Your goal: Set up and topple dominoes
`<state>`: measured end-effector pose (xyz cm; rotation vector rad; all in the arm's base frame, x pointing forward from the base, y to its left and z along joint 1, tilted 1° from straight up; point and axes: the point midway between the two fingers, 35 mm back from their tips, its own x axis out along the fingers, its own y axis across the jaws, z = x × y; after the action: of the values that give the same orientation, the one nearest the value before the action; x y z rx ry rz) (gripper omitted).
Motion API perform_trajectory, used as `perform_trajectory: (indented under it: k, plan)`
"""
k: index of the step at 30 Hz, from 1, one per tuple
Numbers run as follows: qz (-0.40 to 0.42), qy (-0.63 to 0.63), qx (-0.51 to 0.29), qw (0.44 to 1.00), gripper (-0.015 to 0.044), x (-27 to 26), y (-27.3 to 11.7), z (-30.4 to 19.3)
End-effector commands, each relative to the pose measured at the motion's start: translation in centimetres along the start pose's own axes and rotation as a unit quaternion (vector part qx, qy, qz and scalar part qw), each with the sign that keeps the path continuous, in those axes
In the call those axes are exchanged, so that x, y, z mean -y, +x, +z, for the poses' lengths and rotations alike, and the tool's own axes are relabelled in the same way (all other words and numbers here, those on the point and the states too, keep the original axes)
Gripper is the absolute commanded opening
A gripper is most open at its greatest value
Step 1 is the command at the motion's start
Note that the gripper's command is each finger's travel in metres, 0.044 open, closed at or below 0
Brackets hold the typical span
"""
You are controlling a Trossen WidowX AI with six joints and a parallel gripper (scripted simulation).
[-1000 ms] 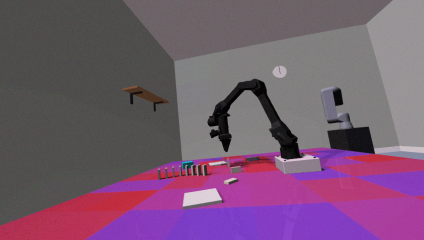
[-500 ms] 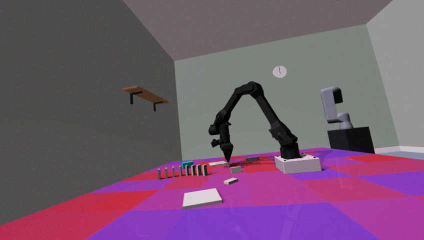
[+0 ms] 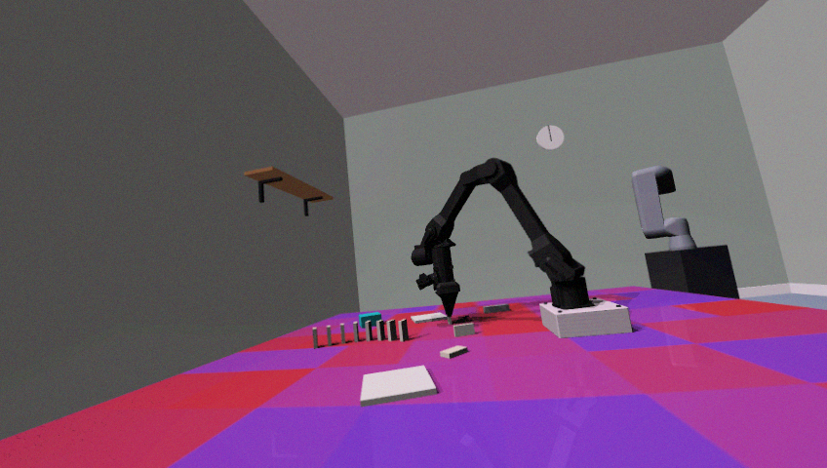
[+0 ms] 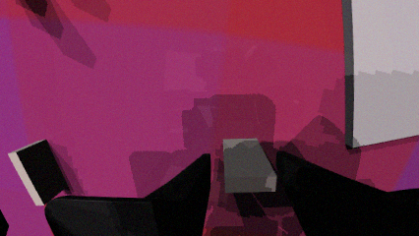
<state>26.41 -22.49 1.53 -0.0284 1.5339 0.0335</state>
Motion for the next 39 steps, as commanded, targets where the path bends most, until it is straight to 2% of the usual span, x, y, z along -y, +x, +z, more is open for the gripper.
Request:
perform_trajectory:
  k: [1,11,13,20,26,33,39]
  plan:
    - [-0.001,0.000,-0.001,1.000,0.0107,0.0,0.1,-0.1]
    - [-0.001,0.000,-0.001,1.000,0.0107,0.0,-0.2,0.0]
    - [-0.001,0.000,-0.001,1.000,0.0107,0.3,-2.0,0.3]
    - [0.000,0.000,0.000,1.000,0.0107,0.1,-12.7,0.2]
    - [0.000,0.003,0.000,1.000,0.0107,-0.2,-13.7,0.2]
    - [0.003,0.140,0.001,0.990,0.0107,-8.1,-13.7,6.5]
    - [0.006,0.228,0.002,0.974,0.0107,-14.3,-13.8,9.3]
